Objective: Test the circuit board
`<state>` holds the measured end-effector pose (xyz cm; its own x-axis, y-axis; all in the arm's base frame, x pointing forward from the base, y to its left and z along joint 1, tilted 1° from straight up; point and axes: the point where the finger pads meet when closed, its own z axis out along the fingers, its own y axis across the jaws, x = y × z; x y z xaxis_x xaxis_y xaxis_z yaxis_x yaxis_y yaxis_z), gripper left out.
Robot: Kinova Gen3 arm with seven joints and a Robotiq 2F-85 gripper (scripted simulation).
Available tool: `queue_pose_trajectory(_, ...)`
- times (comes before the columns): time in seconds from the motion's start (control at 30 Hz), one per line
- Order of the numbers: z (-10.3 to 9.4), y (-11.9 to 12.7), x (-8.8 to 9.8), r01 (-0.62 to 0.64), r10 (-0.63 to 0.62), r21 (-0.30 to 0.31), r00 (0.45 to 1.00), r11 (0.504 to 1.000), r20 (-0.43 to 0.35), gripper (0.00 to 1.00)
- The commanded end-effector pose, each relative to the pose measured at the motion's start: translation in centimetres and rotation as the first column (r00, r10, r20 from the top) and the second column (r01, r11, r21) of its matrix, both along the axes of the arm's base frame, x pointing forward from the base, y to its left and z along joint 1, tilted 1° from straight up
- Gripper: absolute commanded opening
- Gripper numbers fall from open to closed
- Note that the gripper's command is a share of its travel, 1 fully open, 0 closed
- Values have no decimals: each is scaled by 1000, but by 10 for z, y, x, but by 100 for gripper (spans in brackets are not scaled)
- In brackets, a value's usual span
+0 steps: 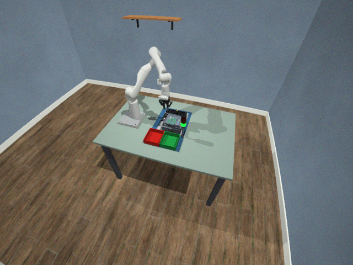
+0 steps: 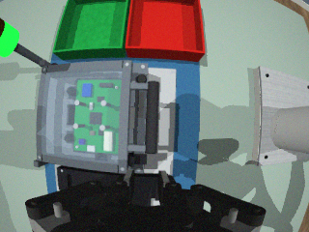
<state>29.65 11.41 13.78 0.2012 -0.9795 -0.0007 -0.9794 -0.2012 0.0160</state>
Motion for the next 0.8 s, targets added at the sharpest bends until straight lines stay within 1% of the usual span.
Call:
queue_pose_trajectory(0.0, 0, 0, 0, 0, 0, 1, 1000, 1000, 1, 26)
queue_pose_trajectory(0.77, 0, -3, 1, 0, 0, 1, 1000, 1000, 1, 26)
